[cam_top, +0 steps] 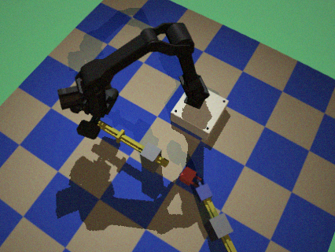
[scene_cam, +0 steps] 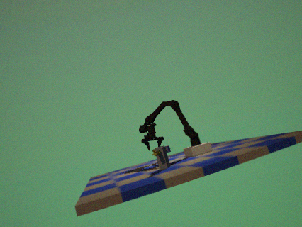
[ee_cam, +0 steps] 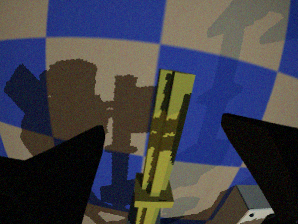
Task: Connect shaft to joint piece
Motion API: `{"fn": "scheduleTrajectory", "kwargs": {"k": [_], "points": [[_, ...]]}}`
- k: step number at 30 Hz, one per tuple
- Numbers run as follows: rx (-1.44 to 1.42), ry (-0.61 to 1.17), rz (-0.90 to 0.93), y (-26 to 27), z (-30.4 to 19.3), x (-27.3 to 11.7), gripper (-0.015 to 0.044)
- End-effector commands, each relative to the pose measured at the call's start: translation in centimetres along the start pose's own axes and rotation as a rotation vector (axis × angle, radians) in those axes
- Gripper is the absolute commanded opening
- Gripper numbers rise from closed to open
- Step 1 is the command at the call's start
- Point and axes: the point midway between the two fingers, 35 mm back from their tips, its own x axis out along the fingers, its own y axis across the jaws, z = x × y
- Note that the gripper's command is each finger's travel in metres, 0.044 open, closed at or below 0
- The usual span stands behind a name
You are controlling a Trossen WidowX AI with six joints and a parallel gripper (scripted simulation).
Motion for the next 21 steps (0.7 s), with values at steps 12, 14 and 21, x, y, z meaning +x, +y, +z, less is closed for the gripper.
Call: {"fn": "scheduleTrajectory", "kwargs": {"k": [12,14,21], "points": [[0.22,0.006,0.017,-0.4,-0.3,1.4,0.044],[0.22,0.006,0.017,-0.3,-0.3,1.7,0.044],[0.22,0.006,0.017,-0.3,-0.4,2.8,0.044]]}}
